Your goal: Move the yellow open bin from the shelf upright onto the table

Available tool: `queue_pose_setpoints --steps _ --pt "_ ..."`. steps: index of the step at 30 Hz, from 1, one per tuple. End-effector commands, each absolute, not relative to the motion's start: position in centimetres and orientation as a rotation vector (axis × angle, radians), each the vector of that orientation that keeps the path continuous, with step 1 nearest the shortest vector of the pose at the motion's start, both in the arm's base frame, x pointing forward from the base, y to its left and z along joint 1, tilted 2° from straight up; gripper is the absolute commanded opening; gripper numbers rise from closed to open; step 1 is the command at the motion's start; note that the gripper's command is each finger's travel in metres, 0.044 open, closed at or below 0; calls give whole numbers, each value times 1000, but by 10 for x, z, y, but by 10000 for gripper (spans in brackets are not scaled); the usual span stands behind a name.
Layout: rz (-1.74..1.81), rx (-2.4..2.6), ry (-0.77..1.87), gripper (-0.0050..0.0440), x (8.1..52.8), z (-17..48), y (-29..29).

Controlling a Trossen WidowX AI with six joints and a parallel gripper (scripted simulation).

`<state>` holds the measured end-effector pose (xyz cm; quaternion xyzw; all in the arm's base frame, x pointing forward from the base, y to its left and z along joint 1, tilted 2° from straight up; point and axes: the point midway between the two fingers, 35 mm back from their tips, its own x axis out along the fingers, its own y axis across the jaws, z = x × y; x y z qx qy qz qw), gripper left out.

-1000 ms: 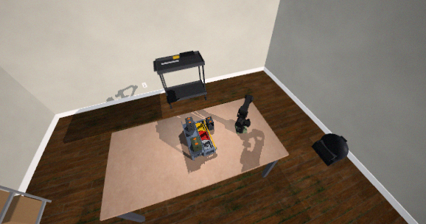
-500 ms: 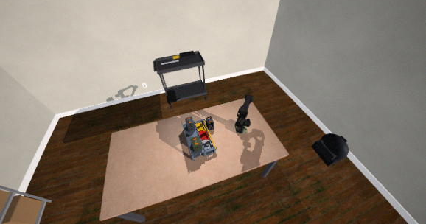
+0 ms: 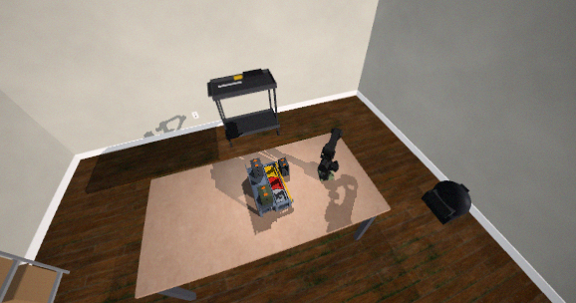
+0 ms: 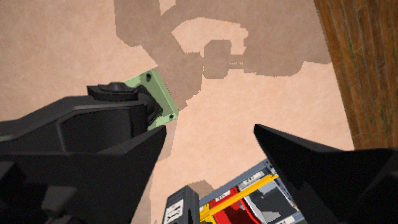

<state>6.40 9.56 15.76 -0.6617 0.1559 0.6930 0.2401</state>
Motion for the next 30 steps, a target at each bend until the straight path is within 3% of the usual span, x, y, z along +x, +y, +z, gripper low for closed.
queue_pose_setpoints --steps 1,12,17,30 --pt "1888 -1812 415 440 65 160 97" --pt "1888 -1812 415 440 65 160 97" --pt "1706 -1716 446 440 99 163 116" --pt "1677 -1702 448 440 101 164 116"
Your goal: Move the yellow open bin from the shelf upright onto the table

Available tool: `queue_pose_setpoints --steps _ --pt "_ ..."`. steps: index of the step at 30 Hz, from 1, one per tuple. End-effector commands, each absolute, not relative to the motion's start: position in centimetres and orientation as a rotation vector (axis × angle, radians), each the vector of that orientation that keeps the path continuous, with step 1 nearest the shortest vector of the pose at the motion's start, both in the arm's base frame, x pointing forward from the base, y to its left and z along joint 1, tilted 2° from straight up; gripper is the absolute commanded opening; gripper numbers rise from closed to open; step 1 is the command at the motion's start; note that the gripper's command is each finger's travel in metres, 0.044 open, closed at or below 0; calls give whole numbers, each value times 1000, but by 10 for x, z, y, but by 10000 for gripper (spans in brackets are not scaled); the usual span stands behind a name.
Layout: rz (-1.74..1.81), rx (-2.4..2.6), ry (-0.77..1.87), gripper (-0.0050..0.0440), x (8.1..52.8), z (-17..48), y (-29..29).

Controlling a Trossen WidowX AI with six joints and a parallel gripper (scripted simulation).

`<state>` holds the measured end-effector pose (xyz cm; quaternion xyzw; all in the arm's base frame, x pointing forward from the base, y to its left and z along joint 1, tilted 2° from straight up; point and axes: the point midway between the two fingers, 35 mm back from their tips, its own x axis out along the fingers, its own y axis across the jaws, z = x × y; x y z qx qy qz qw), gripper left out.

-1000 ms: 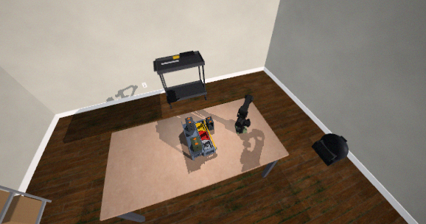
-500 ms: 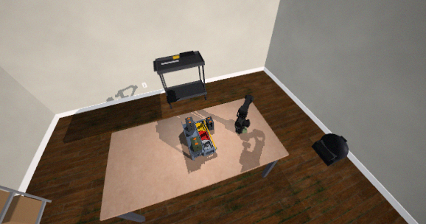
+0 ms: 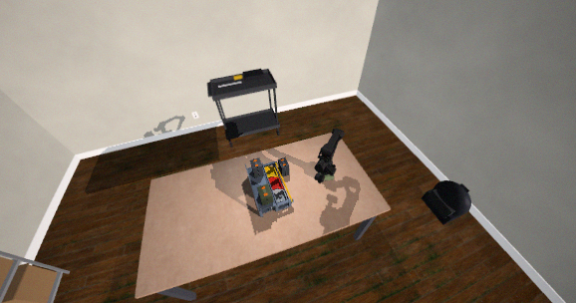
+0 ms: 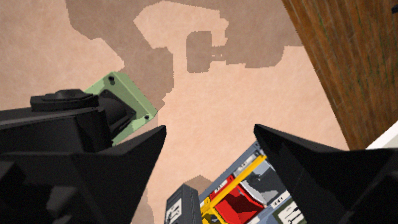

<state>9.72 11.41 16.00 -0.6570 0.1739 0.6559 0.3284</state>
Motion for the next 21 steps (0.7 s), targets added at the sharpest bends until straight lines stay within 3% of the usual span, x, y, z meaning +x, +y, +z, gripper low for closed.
queue_pose_setpoints --steps 1,16,21 --pt "1642 -1679 456 440 105 164 117" --pt "1538 -1611 476 440 117 164 120" --pt "1376 -1498 497 440 143 169 127"
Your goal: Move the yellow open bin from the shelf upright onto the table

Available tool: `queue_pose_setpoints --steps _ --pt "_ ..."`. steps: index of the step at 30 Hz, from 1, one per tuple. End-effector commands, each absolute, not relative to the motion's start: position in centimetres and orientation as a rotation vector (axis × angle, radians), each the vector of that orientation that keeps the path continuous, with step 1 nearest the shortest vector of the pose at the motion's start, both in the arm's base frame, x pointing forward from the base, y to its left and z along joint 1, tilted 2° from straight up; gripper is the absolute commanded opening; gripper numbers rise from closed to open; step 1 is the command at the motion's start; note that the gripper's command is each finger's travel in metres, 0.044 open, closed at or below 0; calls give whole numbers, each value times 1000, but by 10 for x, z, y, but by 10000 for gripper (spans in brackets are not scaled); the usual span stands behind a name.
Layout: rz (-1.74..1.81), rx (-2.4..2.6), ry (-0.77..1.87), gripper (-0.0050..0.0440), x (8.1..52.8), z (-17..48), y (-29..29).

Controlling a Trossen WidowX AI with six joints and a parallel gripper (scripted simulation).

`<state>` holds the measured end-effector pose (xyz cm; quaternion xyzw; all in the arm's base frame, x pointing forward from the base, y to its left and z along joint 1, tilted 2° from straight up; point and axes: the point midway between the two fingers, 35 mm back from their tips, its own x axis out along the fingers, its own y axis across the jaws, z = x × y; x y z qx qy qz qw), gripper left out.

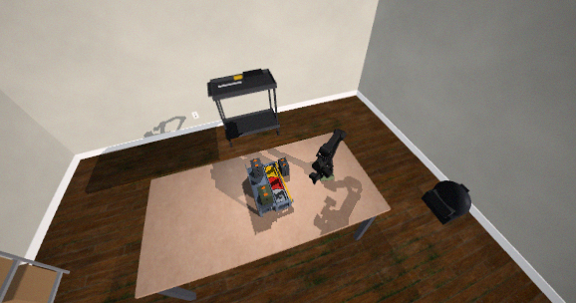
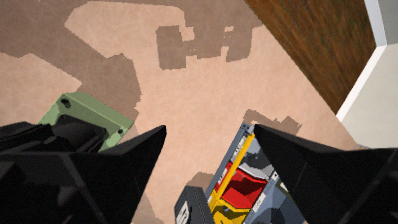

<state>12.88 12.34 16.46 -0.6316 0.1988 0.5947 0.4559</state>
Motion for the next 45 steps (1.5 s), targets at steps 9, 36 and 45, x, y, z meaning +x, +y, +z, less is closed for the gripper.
queue_pose_setpoints --steps 9,36,45 --pt "1376 -1498 497 440 143 169 127" --pt "1072 -1256 504 440 190 184 128" --pt "1072 -1256 504 440 190 184 128"
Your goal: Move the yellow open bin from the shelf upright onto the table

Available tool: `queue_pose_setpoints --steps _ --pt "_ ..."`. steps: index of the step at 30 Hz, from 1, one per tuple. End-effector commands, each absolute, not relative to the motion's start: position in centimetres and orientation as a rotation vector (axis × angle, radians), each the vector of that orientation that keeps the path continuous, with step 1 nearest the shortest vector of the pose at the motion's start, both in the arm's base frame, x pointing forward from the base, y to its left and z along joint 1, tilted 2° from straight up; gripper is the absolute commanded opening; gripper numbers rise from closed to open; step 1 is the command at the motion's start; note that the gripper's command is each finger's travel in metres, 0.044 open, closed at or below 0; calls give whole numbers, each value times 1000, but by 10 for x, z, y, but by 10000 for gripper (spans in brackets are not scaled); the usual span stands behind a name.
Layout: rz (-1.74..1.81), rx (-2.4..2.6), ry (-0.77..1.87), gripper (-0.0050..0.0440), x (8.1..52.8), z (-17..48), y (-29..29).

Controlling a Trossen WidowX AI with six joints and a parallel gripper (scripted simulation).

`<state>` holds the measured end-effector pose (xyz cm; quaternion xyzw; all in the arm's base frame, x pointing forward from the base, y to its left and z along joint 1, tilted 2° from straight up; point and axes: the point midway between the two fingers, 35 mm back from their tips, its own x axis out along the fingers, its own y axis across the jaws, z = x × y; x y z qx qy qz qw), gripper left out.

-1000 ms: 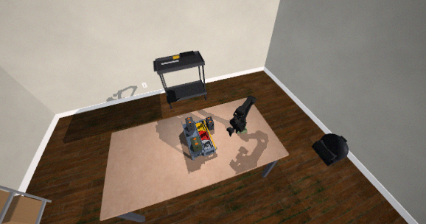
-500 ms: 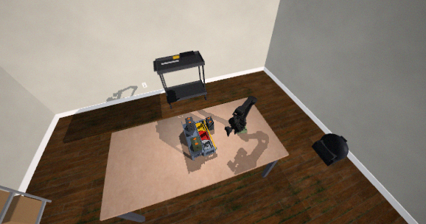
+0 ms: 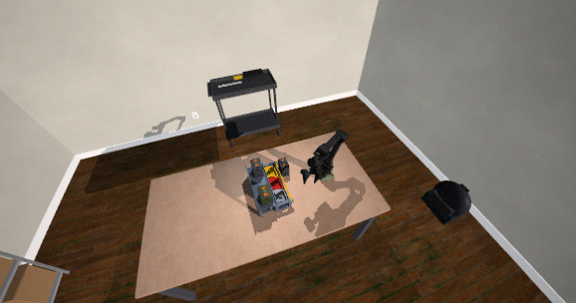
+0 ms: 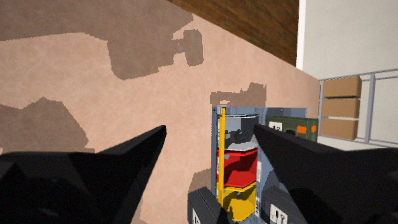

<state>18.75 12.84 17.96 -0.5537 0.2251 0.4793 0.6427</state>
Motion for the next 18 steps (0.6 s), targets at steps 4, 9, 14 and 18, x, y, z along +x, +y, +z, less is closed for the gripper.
queue_pose_setpoints --steps 4,9,14,18 --pt "990 -1182 494 440 203 191 126" --pt "929 -1130 491 440 212 194 124" --pt "929 -1130 491 440 212 194 124" --pt "929 -1130 491 440 212 194 124"
